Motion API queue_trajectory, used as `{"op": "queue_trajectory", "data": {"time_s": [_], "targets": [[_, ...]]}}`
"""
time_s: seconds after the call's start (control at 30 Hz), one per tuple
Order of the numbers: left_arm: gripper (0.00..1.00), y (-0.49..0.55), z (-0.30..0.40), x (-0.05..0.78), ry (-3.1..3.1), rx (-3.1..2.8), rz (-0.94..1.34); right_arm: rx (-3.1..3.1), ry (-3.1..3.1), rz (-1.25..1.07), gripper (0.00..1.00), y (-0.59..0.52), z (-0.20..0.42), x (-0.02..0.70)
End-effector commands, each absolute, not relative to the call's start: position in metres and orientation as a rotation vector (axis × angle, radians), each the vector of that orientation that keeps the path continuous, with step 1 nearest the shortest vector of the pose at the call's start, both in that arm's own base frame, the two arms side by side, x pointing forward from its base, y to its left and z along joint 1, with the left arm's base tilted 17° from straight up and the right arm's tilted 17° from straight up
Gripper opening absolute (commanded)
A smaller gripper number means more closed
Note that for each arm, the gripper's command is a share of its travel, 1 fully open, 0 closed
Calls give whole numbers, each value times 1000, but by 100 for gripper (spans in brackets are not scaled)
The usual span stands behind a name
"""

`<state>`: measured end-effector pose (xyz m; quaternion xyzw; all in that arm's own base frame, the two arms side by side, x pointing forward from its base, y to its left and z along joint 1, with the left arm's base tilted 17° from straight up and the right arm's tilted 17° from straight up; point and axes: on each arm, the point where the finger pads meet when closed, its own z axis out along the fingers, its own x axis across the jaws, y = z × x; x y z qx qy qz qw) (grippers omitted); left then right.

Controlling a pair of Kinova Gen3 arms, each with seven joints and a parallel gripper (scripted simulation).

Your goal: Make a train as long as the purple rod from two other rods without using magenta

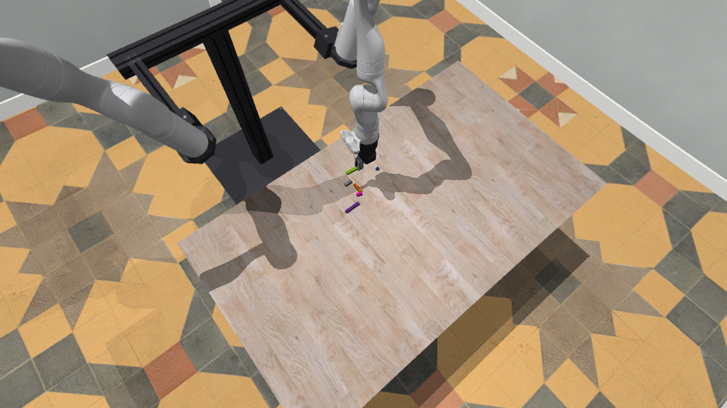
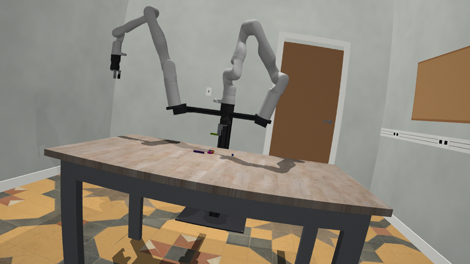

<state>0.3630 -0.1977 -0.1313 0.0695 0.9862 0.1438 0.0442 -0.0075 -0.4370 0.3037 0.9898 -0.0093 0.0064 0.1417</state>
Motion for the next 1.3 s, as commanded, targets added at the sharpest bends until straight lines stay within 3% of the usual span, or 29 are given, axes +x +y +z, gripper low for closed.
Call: {"op": "queue_trajectory", "data": {"time_s": [0.0, 0.9, 1.27], "targets": [[24, -198, -131, 363, 3013, 213, 438, 2855, -27, 19, 100, -437, 304, -8], [24, -197, -133, 354, 3028, 431, 454, 2855, -27, 19, 100, -437, 304, -8], [24, -192, -137, 335, 3002, 930, 471, 2855, -27, 19, 100, -437, 304, -8]]}}
